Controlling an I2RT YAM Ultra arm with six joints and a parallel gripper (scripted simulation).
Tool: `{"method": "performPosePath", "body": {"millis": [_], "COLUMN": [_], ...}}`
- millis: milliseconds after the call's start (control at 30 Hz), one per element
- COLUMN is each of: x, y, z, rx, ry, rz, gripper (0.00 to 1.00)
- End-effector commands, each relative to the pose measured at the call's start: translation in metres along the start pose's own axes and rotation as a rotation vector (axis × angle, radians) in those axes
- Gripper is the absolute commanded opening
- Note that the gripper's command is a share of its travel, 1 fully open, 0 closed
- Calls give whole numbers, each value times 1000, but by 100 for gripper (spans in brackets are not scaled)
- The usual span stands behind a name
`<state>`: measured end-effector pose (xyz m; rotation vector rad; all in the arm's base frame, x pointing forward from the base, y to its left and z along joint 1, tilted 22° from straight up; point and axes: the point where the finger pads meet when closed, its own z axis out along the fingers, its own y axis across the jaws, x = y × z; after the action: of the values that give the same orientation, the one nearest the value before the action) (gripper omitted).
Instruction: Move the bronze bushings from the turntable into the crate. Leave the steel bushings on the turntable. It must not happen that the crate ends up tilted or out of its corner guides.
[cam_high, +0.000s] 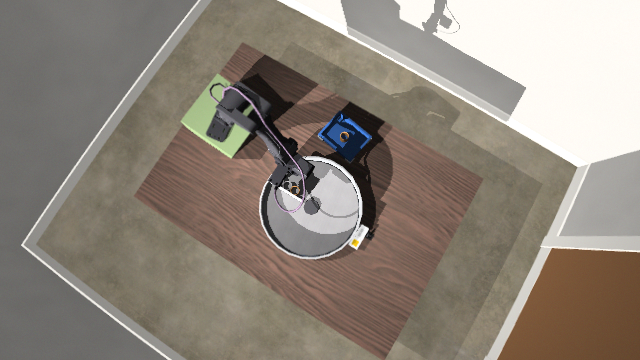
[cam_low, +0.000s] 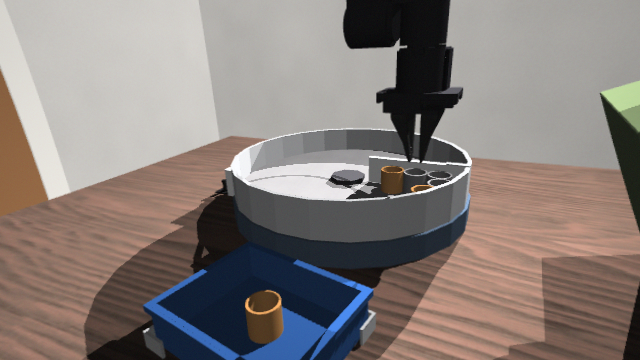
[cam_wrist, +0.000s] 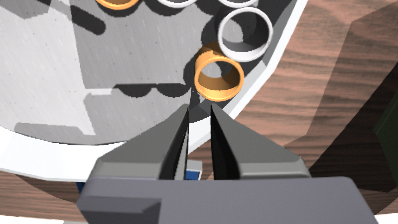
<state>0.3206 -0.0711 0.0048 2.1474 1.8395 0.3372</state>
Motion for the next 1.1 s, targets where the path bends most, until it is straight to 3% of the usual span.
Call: {"method": "performPosePath", "body": {"millis": [0, 1067], "x": [0, 0], "y": [16, 19], "z": [-8, -11], "rx": [-37, -55], "ry": [-12, -12], "rz": [0, -2], "gripper": [15, 15]}}
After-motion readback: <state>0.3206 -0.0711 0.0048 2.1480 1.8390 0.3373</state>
